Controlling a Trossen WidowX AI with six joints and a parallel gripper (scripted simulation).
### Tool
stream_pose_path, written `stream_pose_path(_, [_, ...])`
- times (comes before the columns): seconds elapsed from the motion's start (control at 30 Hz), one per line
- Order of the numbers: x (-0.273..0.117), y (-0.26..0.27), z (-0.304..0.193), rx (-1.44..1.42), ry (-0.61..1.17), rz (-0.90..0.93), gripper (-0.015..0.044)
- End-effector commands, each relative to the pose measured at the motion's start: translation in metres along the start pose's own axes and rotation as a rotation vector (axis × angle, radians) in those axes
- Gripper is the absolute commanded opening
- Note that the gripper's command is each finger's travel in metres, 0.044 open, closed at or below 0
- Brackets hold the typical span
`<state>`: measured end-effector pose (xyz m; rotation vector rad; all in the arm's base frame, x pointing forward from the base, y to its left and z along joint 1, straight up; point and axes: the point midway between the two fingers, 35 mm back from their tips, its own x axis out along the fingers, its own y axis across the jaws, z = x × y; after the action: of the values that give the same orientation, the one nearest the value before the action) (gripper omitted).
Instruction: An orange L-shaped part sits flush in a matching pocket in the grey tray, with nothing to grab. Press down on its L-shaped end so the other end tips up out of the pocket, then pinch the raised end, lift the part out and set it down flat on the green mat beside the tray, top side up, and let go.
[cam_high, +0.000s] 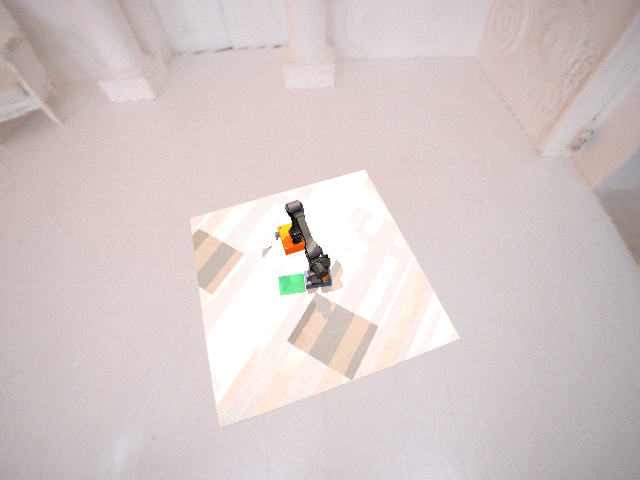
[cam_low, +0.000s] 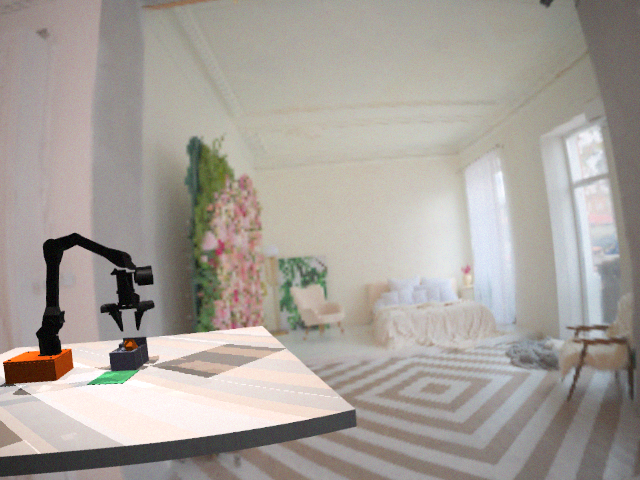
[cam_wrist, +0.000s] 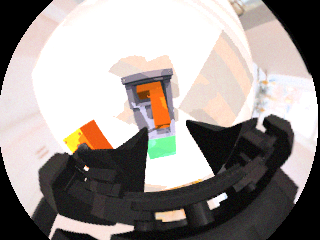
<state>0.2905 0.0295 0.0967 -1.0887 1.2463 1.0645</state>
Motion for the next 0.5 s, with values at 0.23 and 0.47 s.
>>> stream_pose_path(0.23, [0.02,0.001,-0.001,-0.007,0.007,0.009,0.028])
stream_pose_path(0.47, [0.032,0.001,-0.001,-0.007,0.007,0.009,0.028])
